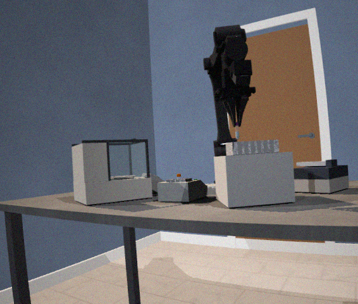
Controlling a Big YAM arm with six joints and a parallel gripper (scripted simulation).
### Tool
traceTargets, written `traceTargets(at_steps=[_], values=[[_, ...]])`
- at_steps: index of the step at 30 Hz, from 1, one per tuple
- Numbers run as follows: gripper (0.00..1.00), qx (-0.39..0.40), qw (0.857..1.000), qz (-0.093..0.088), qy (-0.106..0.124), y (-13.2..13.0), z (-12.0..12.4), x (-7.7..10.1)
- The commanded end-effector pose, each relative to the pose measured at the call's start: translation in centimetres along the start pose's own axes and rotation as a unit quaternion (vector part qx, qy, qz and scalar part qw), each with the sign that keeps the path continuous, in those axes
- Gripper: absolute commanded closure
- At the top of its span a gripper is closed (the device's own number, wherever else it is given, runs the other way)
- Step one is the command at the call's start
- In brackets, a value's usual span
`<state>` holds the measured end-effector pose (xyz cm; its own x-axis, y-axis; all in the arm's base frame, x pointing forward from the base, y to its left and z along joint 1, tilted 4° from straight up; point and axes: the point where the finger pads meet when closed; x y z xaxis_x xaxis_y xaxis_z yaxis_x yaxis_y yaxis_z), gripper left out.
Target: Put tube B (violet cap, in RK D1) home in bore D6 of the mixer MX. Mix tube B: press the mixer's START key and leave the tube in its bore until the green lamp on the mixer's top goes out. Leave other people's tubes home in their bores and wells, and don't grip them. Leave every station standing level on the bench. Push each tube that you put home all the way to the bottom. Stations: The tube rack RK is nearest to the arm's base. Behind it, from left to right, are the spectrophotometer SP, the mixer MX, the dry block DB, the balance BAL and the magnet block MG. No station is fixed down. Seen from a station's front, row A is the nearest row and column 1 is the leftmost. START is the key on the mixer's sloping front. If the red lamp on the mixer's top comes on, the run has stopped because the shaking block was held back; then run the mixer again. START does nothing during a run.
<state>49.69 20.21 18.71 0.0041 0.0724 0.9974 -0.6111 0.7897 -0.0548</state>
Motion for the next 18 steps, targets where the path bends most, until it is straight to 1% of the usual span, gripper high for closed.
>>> traceTargets(at_steps=[1,8,9,10,14,15,16,17,18], values=[[0.91,-0.002,1.0,0.004,-0.021,-0.44,-0.81,1.53],[0.91,-0.002,1.0,0.004,-0.021,-0.43,-0.8,1.53],[0.91,-0.003,1.0,0.004,-0.021,-0.84,0.11,1.38],[0.91,-0.002,1.0,0.004,-0.021,-0.43,-0.79,1.53],[0.91,-0.002,1.0,0.004,-0.021,-0.43,-0.79,1.53],[0.91,-0.004,1.0,0.004,-0.022,-0.82,0.12,1.41],[0.91,-0.002,1.0,0.004,-0.021,-0.43,-0.78,1.53],[0.91,-0.004,1.0,0.004,-0.021,-0.73,0.14,1.41],[0.91,-0.002,1.0,0.004,-0.021,-0.42,-0.78,1.53]])
Point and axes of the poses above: the point where the finger pads meet when closed, its own x axis back along the fingers, its own y axis across the jaws, z = x × y, and after that the axes turned 8 degrees about x, right-handed
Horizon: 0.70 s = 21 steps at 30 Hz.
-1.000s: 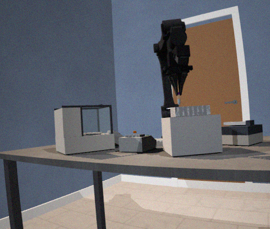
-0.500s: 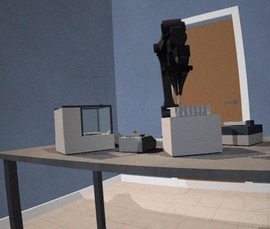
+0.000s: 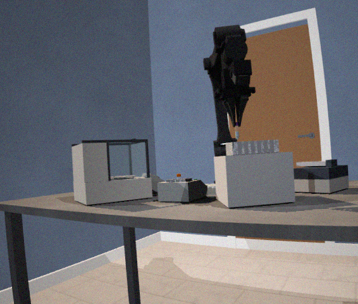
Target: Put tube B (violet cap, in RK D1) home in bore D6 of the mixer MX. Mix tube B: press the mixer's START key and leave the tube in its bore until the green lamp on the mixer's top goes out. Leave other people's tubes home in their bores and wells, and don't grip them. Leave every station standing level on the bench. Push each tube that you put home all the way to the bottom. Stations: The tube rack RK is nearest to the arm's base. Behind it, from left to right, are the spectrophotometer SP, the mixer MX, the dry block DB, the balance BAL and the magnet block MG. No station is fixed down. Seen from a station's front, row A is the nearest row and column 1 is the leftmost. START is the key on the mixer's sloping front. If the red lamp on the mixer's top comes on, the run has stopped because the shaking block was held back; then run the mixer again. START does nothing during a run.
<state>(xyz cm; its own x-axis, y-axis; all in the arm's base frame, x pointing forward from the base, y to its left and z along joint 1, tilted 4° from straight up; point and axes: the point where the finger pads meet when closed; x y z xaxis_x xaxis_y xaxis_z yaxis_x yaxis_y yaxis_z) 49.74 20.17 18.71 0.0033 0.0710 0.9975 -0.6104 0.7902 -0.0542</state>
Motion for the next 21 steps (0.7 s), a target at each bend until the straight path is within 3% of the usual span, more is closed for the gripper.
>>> traceTargets(at_steps=[1,9,21], values=[[0.91,-0.001,1.0,0.005,-0.021,-0.36,-0.76,1.53],[0.91,-0.002,1.0,0.004,-0.019,-0.41,0.18,1.42],[0.91,-0.001,1.0,0.005,-0.021,-0.29,-0.71,1.53]])
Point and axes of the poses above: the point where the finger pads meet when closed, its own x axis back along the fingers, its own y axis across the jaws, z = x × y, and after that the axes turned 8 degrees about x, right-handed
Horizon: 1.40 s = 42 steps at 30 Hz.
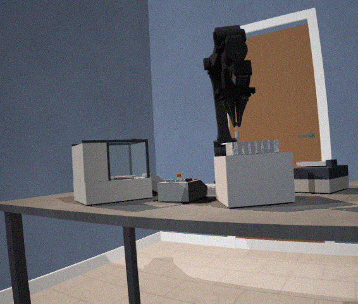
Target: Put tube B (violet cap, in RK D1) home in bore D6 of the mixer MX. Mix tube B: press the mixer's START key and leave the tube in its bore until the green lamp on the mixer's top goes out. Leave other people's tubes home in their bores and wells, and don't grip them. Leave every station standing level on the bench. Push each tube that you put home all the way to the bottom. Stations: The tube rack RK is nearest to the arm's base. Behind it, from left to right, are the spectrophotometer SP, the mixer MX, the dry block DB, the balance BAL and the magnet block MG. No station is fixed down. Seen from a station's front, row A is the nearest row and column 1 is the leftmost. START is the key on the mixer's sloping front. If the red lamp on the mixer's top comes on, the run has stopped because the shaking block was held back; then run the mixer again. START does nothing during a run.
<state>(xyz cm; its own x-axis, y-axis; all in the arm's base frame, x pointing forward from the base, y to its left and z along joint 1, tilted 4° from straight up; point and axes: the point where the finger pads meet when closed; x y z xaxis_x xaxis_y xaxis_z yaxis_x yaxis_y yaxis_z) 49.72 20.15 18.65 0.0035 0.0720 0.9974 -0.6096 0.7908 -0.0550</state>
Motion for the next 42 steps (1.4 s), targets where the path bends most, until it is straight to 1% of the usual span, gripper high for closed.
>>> traceTargets(at_steps=[1,2,3,4,15,16,42], values=[[0.91,-0.001,1.0,0.004,-0.021,-0.28,-0.73,1.6],[0.91,-0.001,1.0,0.004,-0.021,-0.28,-0.73,1.6],[0.91,-0.001,1.0,0.004,-0.02,-0.21,0.12,1.5],[0.91,-0.001,1.0,0.004,-0.021,-0.27,-0.72,1.6],[0.91,-0.001,1.0,0.004,-0.021,-0.24,-0.72,1.6],[0.91,-0.001,1.0,0.004,-0.02,-0.04,0.09,1.51],[0.91,-0.001,1.0,0.003,-0.02,0.28,0.04,1.52]])
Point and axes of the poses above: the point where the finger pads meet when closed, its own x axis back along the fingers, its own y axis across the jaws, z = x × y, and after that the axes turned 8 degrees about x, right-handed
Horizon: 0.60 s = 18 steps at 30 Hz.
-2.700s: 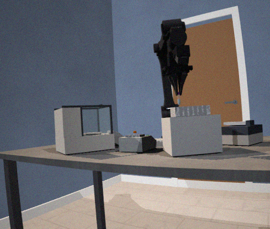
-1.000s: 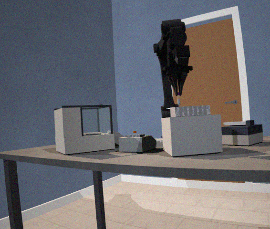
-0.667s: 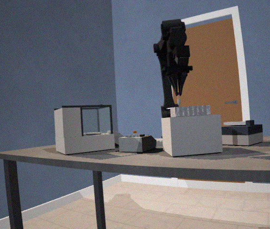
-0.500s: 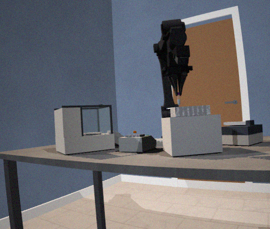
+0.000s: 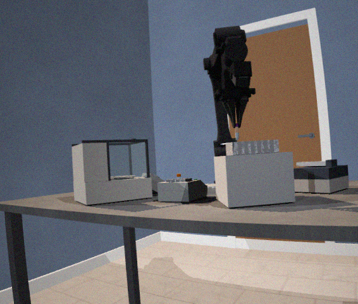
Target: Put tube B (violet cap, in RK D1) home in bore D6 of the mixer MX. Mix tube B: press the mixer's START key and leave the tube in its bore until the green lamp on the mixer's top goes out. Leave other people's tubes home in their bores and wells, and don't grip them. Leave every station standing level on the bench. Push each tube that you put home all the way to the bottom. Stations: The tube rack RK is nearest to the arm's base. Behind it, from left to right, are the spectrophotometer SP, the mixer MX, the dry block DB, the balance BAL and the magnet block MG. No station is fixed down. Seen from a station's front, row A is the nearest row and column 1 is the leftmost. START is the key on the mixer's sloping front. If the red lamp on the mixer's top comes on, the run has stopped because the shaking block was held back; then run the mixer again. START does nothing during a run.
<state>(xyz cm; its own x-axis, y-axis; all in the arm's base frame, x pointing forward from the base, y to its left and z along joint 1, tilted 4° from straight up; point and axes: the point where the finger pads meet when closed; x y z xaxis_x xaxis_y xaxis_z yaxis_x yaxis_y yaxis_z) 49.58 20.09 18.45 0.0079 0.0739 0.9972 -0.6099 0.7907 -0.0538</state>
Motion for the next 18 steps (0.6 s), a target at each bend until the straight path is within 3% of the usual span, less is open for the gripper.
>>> traceTargets(at_steps=[1,18], values=[[0.91,-0.001,1.0,0.005,-0.025,0.2,-0.2,1.9],[0.91,-0.001,0.999,0.008,-0.038,0.1,-1.1,3.1]])
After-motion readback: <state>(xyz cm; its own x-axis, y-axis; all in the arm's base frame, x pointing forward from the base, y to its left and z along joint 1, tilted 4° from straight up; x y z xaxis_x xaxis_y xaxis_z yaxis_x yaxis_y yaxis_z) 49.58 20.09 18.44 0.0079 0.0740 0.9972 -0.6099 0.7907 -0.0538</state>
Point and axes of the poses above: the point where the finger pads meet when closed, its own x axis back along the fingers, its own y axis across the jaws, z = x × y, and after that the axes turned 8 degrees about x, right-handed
